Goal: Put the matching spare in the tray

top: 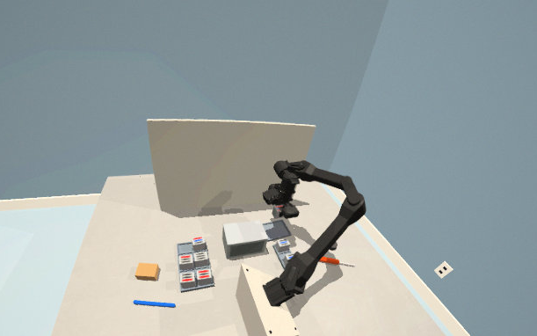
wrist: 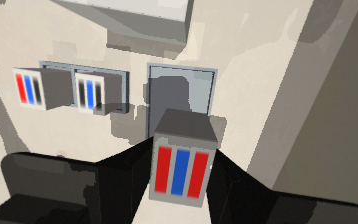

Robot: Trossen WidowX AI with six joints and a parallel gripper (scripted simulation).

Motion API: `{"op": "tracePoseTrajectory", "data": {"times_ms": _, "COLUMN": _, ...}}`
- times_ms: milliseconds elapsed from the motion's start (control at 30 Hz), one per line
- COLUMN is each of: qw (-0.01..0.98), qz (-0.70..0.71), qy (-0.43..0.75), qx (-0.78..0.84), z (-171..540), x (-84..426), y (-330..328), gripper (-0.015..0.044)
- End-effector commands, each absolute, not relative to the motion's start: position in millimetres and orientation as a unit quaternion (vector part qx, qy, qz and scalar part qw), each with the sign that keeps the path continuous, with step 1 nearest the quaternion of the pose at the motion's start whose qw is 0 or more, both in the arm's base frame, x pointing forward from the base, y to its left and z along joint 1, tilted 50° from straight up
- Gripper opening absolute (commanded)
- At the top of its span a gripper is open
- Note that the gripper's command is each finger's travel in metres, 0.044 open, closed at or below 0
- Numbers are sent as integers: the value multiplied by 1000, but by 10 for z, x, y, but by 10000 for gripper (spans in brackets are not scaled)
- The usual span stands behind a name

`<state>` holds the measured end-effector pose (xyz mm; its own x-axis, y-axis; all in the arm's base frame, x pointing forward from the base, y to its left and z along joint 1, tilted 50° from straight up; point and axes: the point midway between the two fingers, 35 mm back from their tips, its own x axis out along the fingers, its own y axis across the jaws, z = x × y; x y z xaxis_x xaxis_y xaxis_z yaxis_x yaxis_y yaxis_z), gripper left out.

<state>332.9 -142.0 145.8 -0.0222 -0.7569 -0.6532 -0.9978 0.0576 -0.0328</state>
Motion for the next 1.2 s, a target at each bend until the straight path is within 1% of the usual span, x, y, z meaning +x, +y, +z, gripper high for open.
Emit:
{"op": "tracePoseTrajectory", "data": {"times_ms": 0, "qw": 262, "qz": 232, "qy": 677, "qx": -647, "z": 1409, "x": 3319, "y": -1445, "gripper": 0}}
{"op": "tracePoseTrajectory", "data": {"times_ms": 1167, "qw": 261, "qz": 231, "qy": 677, "qx": -648, "z": 1205, "x": 3301, "y": -1703, "gripper": 0}}
